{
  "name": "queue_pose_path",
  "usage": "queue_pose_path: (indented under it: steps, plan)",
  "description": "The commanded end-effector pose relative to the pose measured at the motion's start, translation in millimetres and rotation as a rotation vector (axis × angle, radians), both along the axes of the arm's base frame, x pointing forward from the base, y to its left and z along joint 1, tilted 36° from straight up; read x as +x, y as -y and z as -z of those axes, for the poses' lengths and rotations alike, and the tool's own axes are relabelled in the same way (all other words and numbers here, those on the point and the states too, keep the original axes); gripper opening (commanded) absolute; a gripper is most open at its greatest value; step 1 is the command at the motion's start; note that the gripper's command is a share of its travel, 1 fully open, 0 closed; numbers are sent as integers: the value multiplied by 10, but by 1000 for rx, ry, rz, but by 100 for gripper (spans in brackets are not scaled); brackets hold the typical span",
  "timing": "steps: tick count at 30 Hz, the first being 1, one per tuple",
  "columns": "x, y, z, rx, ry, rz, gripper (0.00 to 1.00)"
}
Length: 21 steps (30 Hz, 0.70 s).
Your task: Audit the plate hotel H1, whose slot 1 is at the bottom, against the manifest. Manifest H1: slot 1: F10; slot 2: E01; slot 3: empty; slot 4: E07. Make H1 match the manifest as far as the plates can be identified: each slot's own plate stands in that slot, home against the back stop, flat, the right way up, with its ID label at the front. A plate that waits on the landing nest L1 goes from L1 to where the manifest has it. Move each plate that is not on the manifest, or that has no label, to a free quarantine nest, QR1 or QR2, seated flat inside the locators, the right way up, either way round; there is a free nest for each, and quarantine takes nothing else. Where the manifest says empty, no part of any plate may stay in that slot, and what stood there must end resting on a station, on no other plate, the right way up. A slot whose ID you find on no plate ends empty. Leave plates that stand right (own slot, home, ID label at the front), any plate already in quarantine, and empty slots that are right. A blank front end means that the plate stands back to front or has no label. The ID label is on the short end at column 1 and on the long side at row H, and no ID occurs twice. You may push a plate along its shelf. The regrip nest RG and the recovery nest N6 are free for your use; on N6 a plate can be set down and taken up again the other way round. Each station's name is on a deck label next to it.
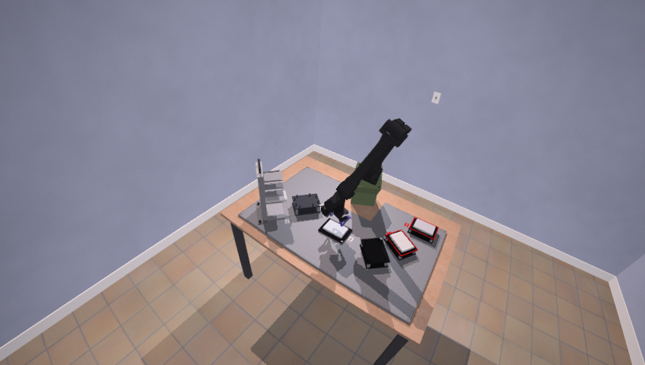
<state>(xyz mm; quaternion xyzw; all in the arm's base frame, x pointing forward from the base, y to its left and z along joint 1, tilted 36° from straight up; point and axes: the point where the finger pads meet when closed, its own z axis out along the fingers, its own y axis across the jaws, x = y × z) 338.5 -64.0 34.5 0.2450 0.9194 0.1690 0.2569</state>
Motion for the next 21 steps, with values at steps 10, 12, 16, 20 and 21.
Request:
queue_pose_path:
  steps: [10,12,16,20,21]
  plan:
    - [25,26,-15,157,-49,232,100]
    - [25,27,-15,187,-59,275,100]
    - [24,27,-15,217,-69,319,100]
    - [24,26,-14,276,-89,405,100]
    - [23,27,-14,291,-94,427,100]
